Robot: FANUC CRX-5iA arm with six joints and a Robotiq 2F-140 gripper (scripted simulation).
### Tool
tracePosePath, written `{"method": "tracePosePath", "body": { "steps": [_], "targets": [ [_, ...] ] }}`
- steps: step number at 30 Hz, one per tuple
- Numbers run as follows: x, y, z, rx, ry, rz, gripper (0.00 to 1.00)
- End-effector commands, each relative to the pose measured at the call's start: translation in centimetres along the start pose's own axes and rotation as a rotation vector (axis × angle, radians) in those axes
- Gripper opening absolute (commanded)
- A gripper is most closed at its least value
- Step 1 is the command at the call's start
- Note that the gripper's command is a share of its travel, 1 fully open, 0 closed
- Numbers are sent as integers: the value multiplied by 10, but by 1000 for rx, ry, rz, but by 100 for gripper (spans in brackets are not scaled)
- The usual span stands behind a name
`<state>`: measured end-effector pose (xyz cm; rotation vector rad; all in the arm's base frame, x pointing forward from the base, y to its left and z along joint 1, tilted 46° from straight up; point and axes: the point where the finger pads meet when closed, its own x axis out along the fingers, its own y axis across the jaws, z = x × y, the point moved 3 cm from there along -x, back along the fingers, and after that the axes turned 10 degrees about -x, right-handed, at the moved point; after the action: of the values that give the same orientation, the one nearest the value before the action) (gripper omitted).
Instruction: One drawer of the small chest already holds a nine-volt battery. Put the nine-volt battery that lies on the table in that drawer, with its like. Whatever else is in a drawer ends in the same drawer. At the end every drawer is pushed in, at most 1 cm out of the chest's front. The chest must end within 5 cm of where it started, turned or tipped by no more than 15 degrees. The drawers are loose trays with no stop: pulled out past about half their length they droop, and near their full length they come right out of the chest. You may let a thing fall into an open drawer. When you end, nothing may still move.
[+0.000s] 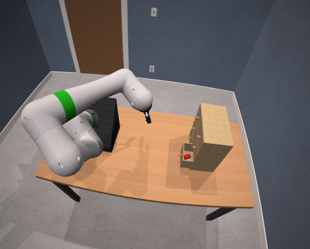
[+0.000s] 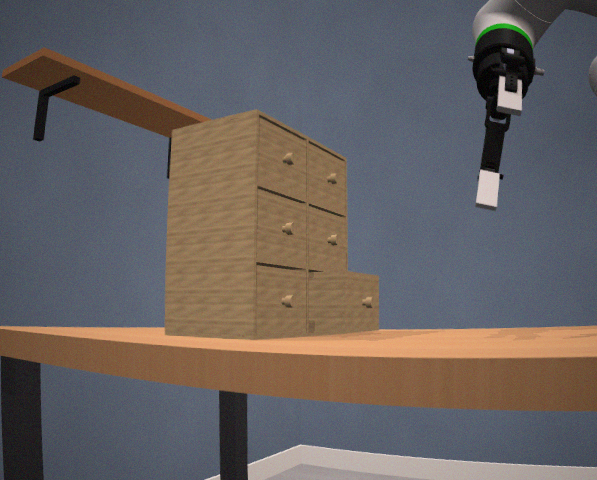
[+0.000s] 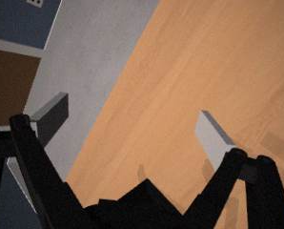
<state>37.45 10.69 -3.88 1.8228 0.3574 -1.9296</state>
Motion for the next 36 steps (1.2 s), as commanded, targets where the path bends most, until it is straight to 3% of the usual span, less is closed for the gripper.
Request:
{"method": "tracePosePath", "body": {
  "steps": [1, 2, 3, 4, 6, 7, 8, 10, 12, 13, 15, 16, 18, 19, 21, 22, 23, 24, 27, 29, 31, 32, 33, 34, 35, 36],
  "targets": [
    [25, -33, -30, -79, 190, -134, 100],
    [25, -33, -30, -79, 190, -134, 100],
    [30, -39, -42, -99, 269, -163, 100],
    [30, -39, -42, -99, 269, -163, 100],
    [34, -43, -66, -123, 422, -178, 100],
    [34, -42, -66, -126, 438, -182, 100],
    [33, -38, -77, -130, 507, -168, 100],
    [33, -38, -77, -130, 507, -168, 100],
    [28, -18, -93, -134, 669, -106, 100],
    [22, -2, -99, -131, 699, -71, 100],
    [23, -3, -98, -132, 753, -49, 100],
    [18, 16, -100, -127, 794, 2, 100],
    [18, 15, -99, -127, 814, 16, 100],
    [12, 35, -98, -120, 866, 89, 100],
    [12, 35, -98, -120, 866, 89, 100],
    [6, 55, -95, -113, 907, 169, 100],
    [6, 55, -95, -113, 907, 169, 100],
    [-1, 76, -88, -106, 938, 252, 100],
    [-1, 76, -88, -106, 938, 252, 100],
    [-15, 116, -69, -93, 970, 421, 100],
    [-15, 116, -69, -93, 970, 421, 100],
    [-22, 134, -57, -87, 974, 502, 100],
    [-22, 134, -57, -87, 974, 502, 100],
    [-29, 151, -45, -83, 971, 578, 100],
    [-29, 151, -45, -83, 971, 578, 100],
    [-35, 165, -33, -79, 964, 648, 100]
  ]
}}
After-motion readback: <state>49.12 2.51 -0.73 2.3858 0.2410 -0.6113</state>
